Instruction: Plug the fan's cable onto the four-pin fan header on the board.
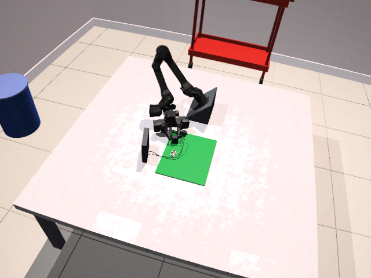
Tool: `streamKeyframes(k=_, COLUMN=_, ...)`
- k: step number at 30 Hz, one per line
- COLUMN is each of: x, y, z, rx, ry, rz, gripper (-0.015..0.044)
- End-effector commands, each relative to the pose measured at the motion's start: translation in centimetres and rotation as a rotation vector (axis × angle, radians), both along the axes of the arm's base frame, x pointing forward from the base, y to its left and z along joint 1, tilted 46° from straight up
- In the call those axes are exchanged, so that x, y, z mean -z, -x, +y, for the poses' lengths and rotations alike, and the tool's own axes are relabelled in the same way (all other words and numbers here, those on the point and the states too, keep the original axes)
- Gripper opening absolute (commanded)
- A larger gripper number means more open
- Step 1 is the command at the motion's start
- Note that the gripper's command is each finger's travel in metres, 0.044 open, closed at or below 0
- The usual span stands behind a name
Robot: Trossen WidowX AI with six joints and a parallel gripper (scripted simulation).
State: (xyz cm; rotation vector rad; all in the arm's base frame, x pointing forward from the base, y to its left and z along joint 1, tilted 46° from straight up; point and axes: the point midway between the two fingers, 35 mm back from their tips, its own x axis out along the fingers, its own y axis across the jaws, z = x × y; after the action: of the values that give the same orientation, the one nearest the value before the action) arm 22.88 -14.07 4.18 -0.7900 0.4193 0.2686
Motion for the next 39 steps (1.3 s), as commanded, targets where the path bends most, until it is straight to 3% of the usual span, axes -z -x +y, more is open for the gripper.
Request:
streamKeyframes(k=1, x=0.0, y=0.0, z=0.0, rx=0.0, ry=0.0, rz=0.0, gripper=0.0205)
streamKeyframes(k=39, x=-5.2, y=6.4, z=1.1, rx=-0.01, ry=0.005, rz=0.027, gripper=0.0205)
